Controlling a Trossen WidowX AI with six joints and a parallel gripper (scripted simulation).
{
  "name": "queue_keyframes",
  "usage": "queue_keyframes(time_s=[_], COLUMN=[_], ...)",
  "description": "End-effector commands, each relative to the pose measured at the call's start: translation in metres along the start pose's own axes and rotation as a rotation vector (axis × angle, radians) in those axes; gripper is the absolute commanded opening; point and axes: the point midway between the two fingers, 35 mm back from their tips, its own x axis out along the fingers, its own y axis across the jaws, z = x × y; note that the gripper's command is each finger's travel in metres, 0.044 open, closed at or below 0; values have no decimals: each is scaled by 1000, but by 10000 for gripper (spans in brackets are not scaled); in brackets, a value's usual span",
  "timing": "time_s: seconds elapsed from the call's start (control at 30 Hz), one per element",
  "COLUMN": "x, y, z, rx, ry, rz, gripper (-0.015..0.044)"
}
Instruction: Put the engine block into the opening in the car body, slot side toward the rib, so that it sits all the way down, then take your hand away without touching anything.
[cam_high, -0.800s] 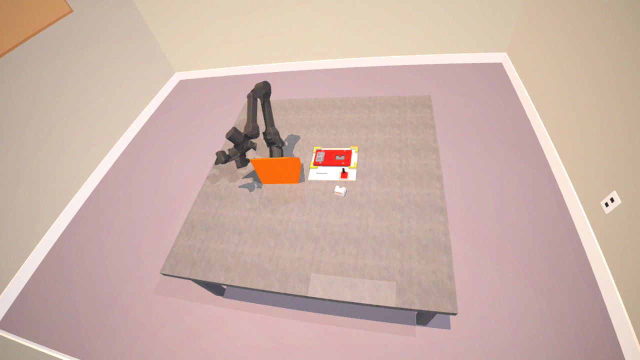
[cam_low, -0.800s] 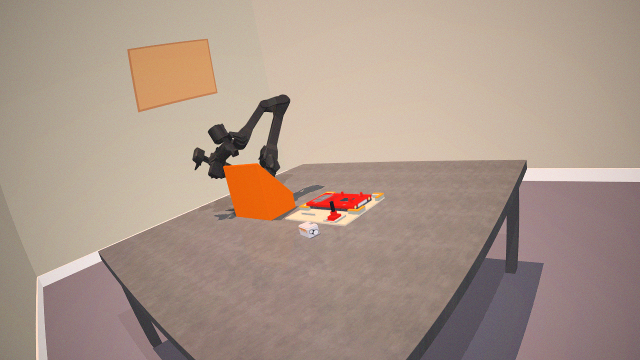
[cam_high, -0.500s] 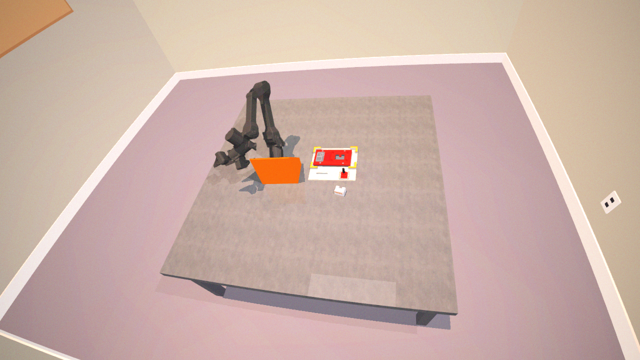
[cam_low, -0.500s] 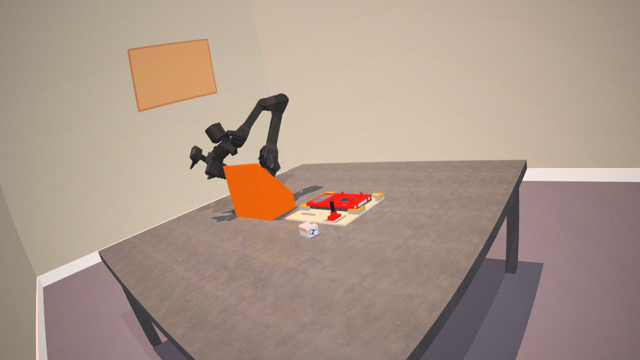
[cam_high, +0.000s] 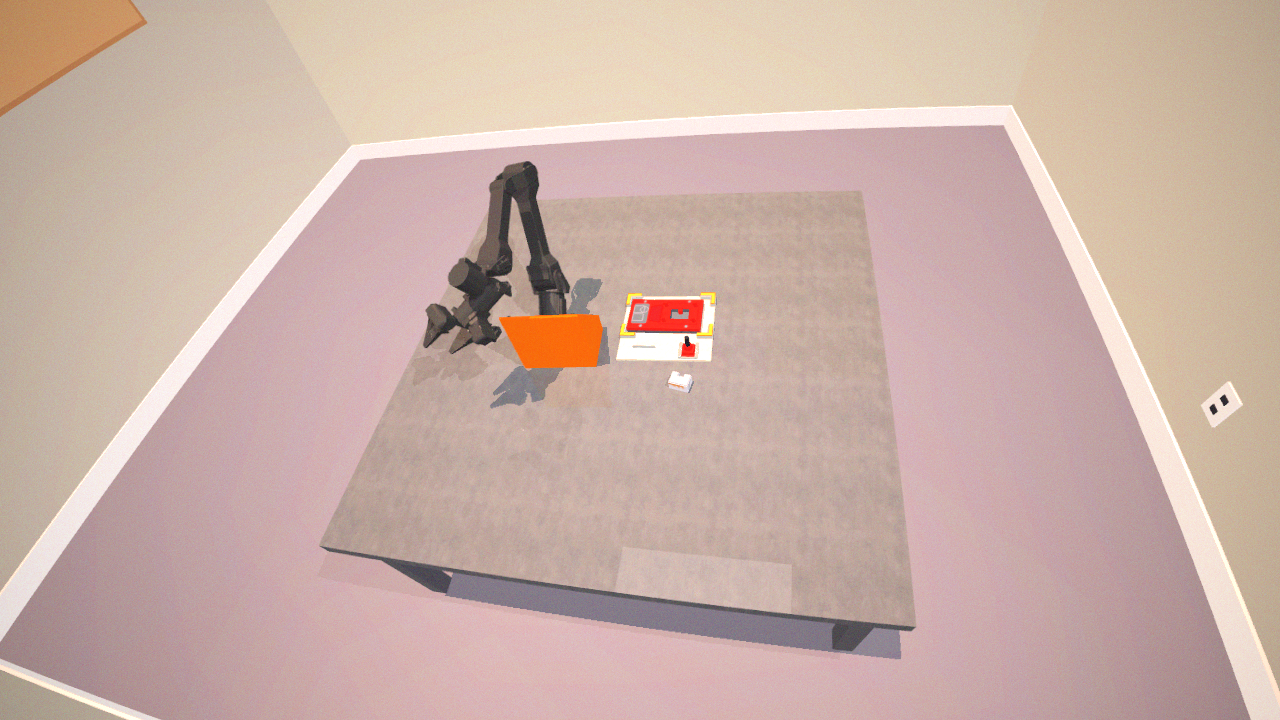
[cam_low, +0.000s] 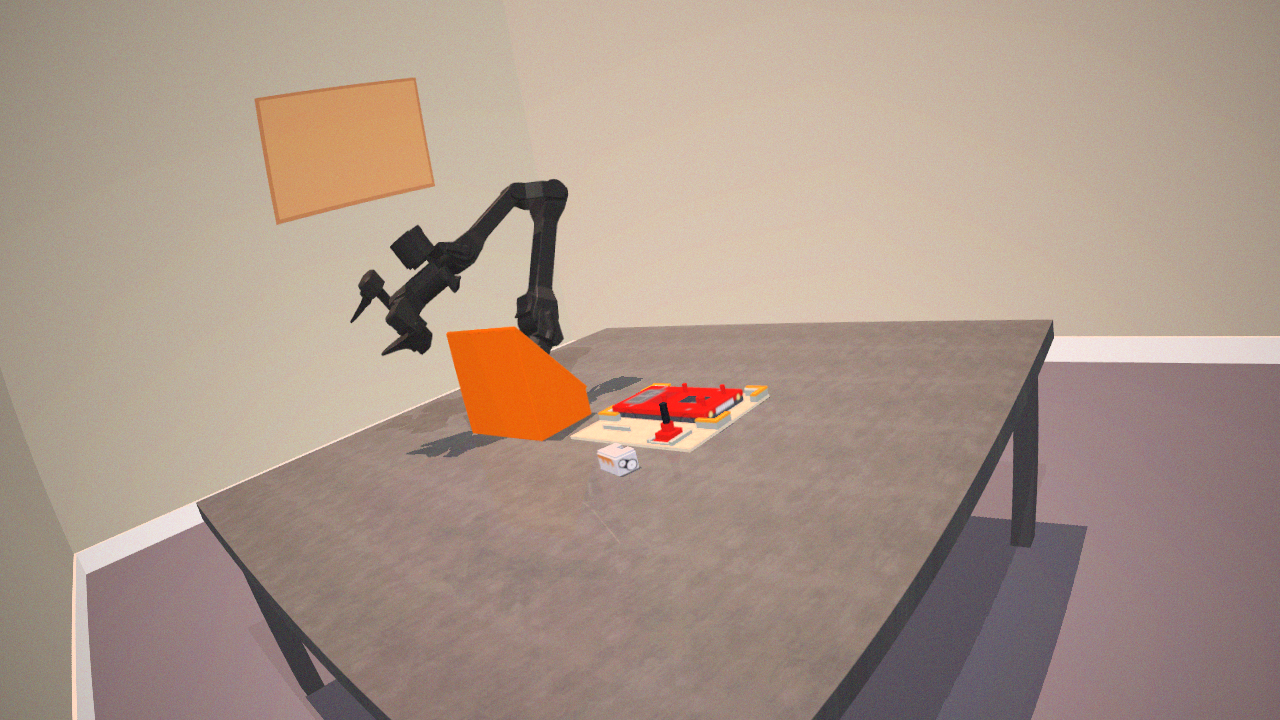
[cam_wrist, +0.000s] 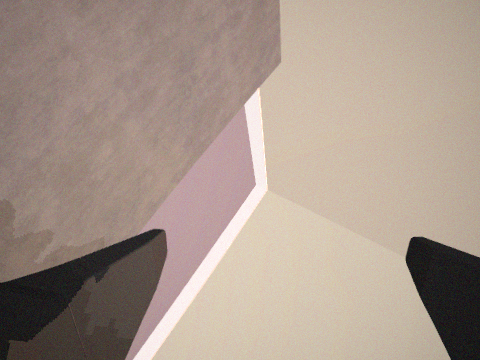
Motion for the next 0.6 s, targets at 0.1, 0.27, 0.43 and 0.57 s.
queue_keyframes(time_s=[0.1,0.27,0.43,0.57], x=[-18,-28,-42,-56], y=[-27,-35,-45,-50], z=[43,64,97,123], rx=[85,116,163,204], ry=[-126,-183,-273,-340], rz=[-35,-35,-13,21], gripper=[440,440,440,440])
